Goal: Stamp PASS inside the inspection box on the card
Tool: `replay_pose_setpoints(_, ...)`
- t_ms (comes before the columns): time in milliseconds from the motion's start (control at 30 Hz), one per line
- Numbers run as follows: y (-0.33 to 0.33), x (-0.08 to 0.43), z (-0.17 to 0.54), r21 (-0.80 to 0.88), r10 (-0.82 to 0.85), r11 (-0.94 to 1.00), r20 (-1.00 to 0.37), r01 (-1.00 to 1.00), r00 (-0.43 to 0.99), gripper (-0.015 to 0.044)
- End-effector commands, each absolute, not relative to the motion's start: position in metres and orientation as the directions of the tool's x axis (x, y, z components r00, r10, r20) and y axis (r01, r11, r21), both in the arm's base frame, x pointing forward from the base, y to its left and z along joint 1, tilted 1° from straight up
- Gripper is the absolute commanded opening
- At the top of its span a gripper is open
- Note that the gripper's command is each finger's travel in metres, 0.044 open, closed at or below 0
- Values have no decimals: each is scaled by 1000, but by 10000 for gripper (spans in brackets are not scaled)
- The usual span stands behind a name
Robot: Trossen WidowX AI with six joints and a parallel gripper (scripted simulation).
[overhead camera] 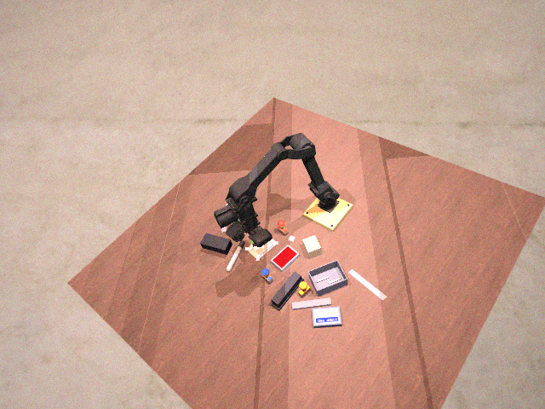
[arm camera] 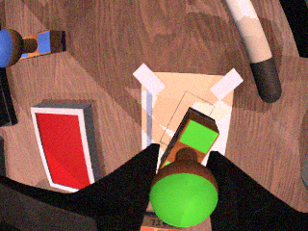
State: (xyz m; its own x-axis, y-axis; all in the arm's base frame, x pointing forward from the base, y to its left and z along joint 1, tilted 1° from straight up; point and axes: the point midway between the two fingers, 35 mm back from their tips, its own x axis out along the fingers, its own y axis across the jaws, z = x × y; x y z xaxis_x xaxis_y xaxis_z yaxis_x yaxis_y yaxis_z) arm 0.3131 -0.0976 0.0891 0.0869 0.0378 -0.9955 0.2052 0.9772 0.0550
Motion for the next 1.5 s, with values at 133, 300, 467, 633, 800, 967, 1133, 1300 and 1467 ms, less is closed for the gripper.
replay_pose_setpoints(133, -97, 313, 84, 57, 40, 978, -995, 202, 88, 0)
replay_pose_setpoints(300, -97, 313, 81, 57, 40, 978, -995, 202, 88, 0)
replay_pose_setpoints(467, -97, 313, 77, 57, 40, 978, -995, 202, 88, 0)
replay_pose_setpoints(633, -97, 313, 74, 57, 40, 978, -995, 202, 88, 0)
replay_pose_setpoints(800, -97, 313, 71, 57, 40, 978, -995, 202, 87, 0)
replay_pose_setpoints(967, -97, 313, 67, 56, 39, 978, -995, 202, 87, 0)
replay_pose_setpoints(1133, -97, 313, 64, 56, 39, 978, -995, 202, 87, 0)
replay_pose_setpoints(1300, -97, 312, 61, 56, 39, 978, -995, 203, 87, 0)
replay_pose_setpoints(1467, -97, 312, 61, 56, 39, 978, -995, 203, 87, 0)
